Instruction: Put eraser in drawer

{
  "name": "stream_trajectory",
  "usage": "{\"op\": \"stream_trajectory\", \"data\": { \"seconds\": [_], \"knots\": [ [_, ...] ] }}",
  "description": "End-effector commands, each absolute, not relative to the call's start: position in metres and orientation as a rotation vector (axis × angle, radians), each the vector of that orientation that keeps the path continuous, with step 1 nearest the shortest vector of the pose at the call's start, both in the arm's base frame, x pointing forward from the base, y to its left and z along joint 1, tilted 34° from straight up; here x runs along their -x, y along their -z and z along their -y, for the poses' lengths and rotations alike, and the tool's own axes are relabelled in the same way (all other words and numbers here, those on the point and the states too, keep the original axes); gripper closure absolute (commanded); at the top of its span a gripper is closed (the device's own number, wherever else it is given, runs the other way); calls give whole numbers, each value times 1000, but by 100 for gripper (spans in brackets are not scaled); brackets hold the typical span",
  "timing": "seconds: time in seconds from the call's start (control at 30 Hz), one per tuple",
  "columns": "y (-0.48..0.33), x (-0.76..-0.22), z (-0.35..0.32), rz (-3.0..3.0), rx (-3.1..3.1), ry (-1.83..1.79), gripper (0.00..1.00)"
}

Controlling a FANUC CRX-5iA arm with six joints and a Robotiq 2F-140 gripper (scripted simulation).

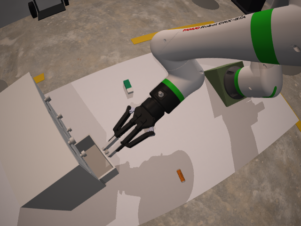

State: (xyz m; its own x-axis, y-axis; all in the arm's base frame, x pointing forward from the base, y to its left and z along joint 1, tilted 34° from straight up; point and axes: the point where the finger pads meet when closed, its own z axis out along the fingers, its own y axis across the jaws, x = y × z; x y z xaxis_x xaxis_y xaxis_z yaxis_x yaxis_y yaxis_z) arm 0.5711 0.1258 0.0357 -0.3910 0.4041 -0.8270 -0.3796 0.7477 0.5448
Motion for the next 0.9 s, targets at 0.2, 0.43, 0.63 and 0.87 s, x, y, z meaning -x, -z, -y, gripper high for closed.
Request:
{"op": "stream_trajectory", "data": {
  "seconds": [0.2, 0.43, 0.63, 0.87],
  "knots": [
    [-36, -571, -126, -1785, -19, -840, 80],
    [-35, -565, -123, -1785, -19, -840, 80],
    [-32, -547, -116, -1785, -19, -840, 80],
    [-28, -526, -108, -1785, -19, -840, 80]
  ]
}}
